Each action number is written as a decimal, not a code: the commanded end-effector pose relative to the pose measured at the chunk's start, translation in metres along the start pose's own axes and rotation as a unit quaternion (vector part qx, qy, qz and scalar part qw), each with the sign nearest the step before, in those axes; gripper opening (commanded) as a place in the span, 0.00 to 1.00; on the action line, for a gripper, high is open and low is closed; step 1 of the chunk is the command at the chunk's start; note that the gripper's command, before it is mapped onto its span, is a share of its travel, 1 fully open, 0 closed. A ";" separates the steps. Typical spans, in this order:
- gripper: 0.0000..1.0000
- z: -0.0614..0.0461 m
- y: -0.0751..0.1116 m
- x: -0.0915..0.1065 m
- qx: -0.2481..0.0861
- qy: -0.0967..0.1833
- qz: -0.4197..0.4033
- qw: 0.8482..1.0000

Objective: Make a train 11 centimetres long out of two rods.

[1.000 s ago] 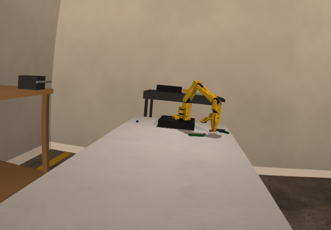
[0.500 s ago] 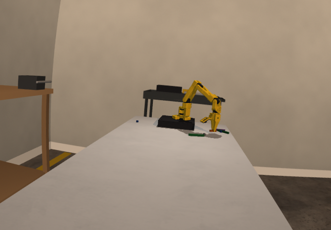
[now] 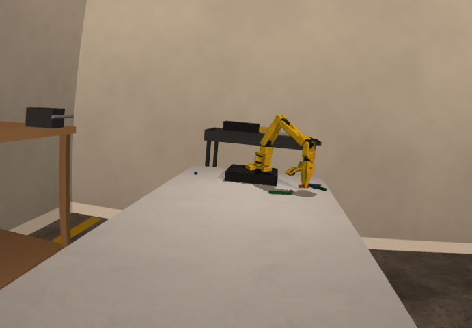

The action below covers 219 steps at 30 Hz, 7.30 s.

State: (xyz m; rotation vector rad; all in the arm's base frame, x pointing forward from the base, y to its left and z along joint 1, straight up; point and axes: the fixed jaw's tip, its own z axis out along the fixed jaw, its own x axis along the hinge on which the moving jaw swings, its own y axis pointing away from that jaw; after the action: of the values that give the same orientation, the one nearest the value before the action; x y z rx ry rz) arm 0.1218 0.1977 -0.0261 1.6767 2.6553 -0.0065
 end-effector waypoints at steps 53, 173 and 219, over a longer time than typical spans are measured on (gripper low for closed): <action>0.00 0.008 -0.003 0.001 0.008 -0.005 0.001 1.000; 0.17 0.007 0.006 0.001 0.004 -0.002 0.001 1.000; 0.17 -0.029 0.007 0.002 0.004 -0.002 0.001 1.000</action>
State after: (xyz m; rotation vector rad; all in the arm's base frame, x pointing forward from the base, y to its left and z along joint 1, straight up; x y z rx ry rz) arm 0.1240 0.1998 -0.0089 1.6812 2.6505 -0.0623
